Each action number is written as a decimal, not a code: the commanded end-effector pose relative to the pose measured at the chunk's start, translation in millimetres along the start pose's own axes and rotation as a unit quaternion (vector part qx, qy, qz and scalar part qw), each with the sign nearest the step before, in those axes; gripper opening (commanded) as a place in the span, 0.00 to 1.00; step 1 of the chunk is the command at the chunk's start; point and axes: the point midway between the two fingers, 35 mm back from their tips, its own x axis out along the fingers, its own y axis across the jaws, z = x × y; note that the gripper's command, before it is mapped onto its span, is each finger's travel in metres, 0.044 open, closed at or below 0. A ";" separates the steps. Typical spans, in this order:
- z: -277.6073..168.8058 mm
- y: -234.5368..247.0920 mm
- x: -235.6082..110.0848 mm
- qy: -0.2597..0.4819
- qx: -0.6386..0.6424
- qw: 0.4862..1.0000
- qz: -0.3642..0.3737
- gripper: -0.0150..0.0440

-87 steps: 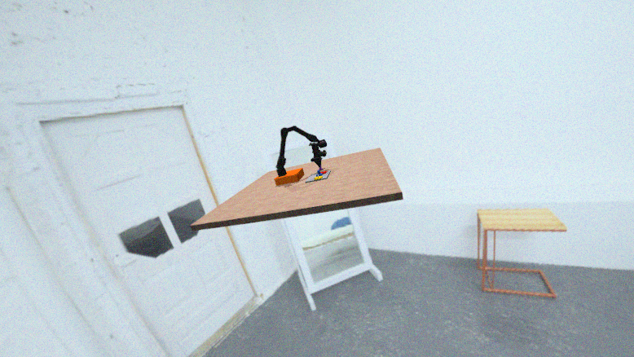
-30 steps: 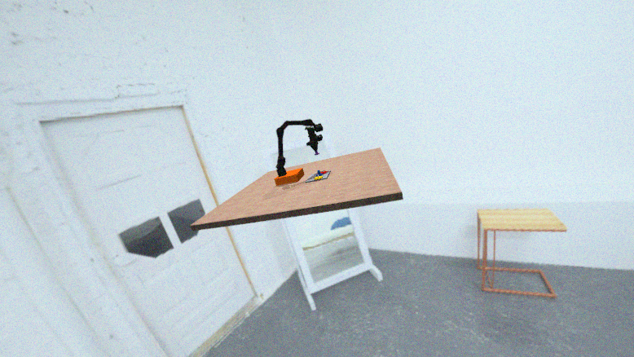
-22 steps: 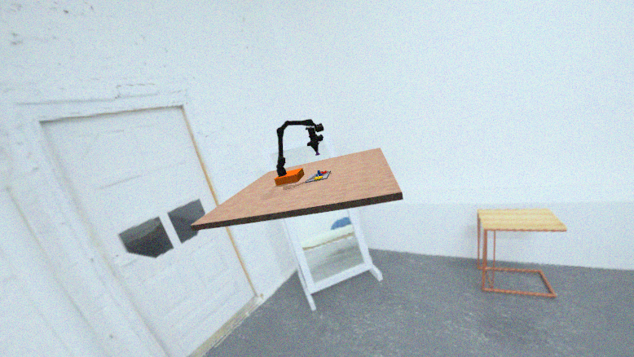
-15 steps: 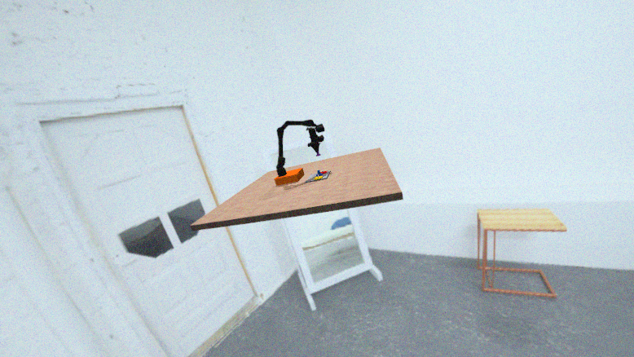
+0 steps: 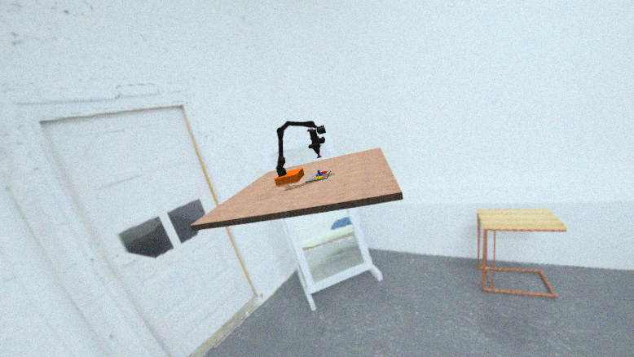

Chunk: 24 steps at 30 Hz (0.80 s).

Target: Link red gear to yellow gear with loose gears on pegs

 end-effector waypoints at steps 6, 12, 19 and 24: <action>9.0 -21.6 10.4 0.004 0.012 1.000 -0.004 0.25; 15.3 -35.2 15.2 0.004 0.012 1.000 -0.004 0.25; 22.0 -51.8 20.9 0.003 0.010 1.000 -0.004 0.25; 26.2 -63.9 24.9 0.002 0.009 1.000 -0.005 0.25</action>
